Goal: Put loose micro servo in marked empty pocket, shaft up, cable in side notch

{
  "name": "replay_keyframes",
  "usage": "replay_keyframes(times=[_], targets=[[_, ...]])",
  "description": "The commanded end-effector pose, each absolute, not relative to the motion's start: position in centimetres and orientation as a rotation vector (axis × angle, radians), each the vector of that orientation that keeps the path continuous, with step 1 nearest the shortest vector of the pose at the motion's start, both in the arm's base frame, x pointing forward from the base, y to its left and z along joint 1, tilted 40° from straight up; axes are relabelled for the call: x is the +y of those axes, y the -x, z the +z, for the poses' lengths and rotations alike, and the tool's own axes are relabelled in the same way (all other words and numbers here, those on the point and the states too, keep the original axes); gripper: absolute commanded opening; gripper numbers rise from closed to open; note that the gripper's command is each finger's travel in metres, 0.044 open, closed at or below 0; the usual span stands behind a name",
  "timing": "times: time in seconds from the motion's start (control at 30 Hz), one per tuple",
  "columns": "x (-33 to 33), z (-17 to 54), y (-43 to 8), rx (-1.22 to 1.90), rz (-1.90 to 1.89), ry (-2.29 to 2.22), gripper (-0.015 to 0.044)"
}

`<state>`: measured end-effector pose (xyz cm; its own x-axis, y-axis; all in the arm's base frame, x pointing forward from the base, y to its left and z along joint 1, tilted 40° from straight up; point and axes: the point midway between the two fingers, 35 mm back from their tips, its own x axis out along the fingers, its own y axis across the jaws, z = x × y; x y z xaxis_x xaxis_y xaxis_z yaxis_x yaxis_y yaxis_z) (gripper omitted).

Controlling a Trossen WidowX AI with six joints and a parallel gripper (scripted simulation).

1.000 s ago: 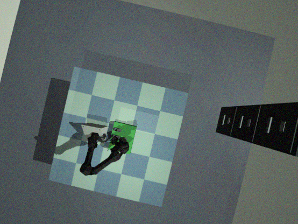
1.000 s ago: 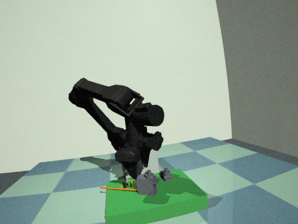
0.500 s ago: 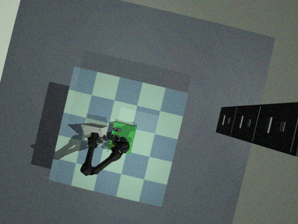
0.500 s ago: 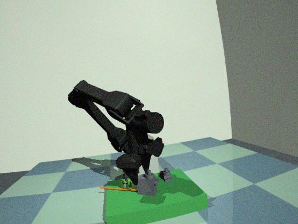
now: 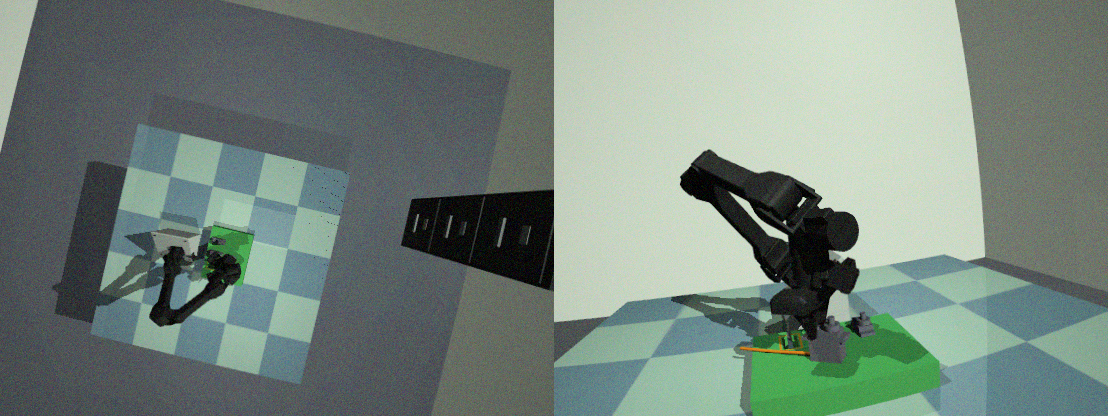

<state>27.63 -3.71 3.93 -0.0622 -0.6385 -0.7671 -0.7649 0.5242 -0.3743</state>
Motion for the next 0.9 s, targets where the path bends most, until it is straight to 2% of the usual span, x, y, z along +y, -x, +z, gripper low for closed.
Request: replay_keyframes(times=[0.0,0.1,0.2,0.23,0.87], targets=[[-3.8,3.9,-27.7,1.766,0.160,1.185,0.0105],[-3.8,3.9,-27.7,1.766,0.160,1.185,0.0085],[-3.4,4.3,-27.7,1.766,0.160,1.184,0.0006],[-3.2,4.6,-27.7,1.766,0.161,1.184,0.0000],[-2.1,6.5,-27.6,1.766,0.161,1.184,0.0000]])
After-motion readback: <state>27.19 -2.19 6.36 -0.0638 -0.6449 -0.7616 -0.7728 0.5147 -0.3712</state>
